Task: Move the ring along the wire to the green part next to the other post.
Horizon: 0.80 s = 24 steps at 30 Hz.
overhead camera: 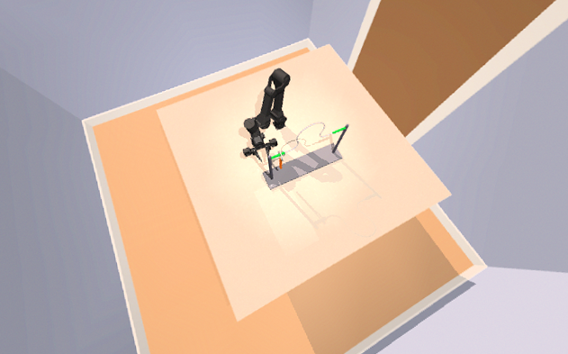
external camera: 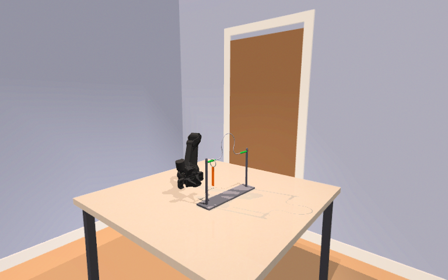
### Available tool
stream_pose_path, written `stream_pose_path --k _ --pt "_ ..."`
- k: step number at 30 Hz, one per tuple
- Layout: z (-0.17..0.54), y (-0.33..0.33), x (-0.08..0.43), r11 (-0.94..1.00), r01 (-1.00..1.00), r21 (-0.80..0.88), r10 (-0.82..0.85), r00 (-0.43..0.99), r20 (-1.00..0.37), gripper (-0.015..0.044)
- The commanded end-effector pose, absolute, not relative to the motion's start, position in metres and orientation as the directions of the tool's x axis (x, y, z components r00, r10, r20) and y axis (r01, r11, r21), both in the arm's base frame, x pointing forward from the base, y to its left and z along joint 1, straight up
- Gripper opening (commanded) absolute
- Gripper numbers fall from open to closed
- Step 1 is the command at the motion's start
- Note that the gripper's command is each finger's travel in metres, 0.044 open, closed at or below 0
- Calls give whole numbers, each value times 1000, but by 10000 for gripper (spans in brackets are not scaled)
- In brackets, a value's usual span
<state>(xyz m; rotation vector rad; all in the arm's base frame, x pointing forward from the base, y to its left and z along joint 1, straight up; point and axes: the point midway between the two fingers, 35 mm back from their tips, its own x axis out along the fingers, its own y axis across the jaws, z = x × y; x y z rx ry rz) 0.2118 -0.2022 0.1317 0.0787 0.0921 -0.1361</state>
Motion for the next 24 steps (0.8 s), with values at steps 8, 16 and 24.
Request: stream_pose_path --k 8,16,24 --pt "90 -145 178 999 42 1 -42 994 -97 160" --pt "106 -150 199 999 44 -10 -44 993 -106 160" --pt "137 -147 228 999 50 -15 -51 996 -79 160"
